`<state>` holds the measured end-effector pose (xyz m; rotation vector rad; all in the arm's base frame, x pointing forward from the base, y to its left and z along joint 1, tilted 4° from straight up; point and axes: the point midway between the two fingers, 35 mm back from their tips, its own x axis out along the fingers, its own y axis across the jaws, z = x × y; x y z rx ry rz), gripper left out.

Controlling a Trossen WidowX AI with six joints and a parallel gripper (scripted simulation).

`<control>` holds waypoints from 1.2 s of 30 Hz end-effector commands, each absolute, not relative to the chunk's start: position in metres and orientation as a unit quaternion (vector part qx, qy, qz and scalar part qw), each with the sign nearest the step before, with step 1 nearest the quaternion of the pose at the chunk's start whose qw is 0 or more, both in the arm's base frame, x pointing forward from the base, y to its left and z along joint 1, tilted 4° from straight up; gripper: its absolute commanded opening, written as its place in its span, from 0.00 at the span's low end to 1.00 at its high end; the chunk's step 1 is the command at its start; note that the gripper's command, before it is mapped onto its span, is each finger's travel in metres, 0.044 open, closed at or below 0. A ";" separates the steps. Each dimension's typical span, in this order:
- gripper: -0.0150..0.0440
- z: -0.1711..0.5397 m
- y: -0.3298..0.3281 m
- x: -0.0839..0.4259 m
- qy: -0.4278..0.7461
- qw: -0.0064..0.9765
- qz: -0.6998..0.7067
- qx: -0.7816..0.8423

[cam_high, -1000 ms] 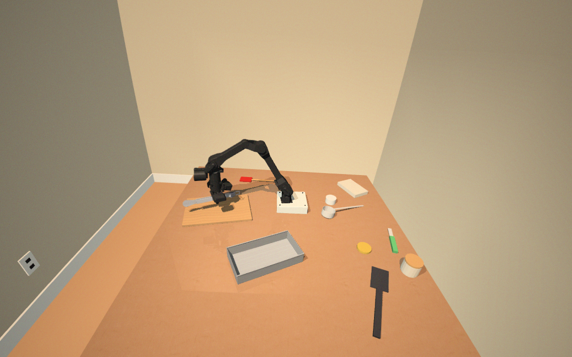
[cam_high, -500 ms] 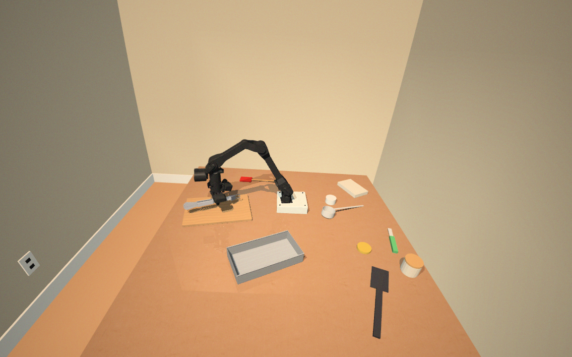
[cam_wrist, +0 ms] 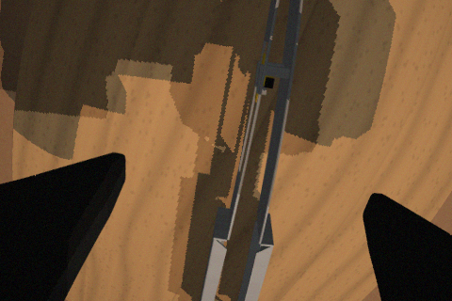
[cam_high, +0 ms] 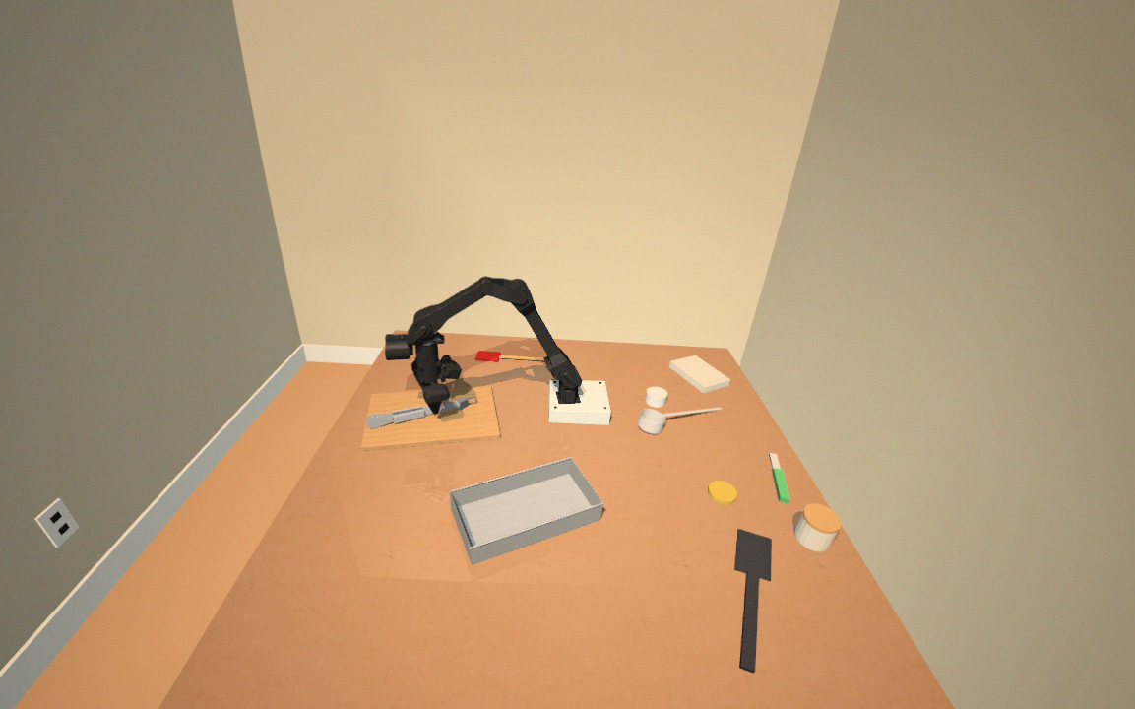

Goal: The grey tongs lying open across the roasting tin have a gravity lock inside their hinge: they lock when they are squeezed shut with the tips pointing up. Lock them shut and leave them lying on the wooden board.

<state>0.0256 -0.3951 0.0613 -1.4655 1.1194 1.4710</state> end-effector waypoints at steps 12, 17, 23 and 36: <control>1.00 0.151 -0.271 0.019 0.435 0.379 0.582 -0.573; 1.00 0.163 -0.240 0.017 0.436 0.382 0.581 -0.572; 1.00 0.180 -0.240 0.018 0.437 0.380 0.579 -0.574; 1.00 0.212 -0.237 0.020 0.438 0.377 0.576 -0.578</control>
